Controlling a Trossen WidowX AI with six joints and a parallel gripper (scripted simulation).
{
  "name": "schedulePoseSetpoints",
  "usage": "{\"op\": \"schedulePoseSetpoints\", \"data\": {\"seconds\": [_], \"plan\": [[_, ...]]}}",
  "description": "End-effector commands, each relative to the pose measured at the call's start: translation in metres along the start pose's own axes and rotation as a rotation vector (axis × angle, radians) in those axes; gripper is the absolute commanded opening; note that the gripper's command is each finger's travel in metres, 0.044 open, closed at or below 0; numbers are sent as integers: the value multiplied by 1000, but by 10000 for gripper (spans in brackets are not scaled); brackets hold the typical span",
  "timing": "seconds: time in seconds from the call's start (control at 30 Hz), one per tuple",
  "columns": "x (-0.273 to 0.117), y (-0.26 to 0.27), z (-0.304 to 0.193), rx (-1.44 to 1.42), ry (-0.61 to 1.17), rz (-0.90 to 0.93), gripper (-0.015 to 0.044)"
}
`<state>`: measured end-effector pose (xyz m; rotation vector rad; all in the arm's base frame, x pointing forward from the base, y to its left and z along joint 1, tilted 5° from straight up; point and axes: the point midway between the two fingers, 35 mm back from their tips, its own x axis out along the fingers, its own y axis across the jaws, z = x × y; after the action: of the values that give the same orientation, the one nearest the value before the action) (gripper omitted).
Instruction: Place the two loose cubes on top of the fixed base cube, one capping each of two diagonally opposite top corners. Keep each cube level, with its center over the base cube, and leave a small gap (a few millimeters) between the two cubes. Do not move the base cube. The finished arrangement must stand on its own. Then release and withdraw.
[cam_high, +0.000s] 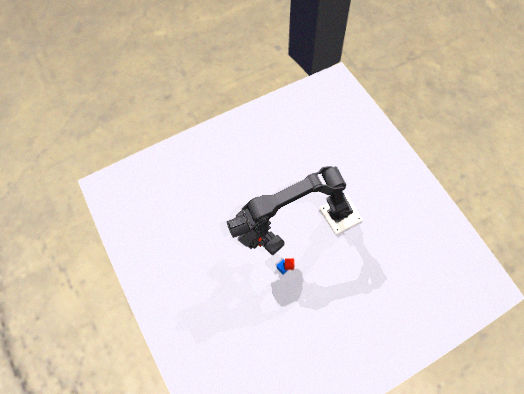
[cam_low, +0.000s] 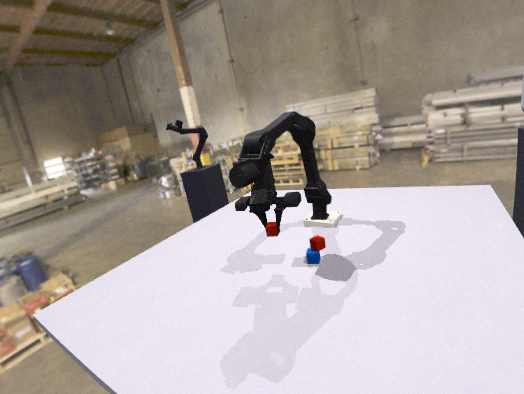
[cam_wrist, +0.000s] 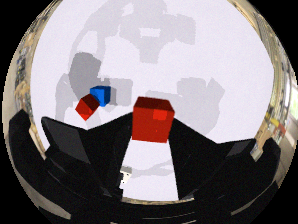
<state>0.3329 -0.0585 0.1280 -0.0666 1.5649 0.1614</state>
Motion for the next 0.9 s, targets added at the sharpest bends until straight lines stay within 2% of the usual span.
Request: {"op": "schedulePoseSetpoints", "data": {"seconds": [0.0, 0.87], "plan": [[0, 14, 0, 109, -4, 5, 105], [4, 92, -1, 772, 3, 16, 105]]}}
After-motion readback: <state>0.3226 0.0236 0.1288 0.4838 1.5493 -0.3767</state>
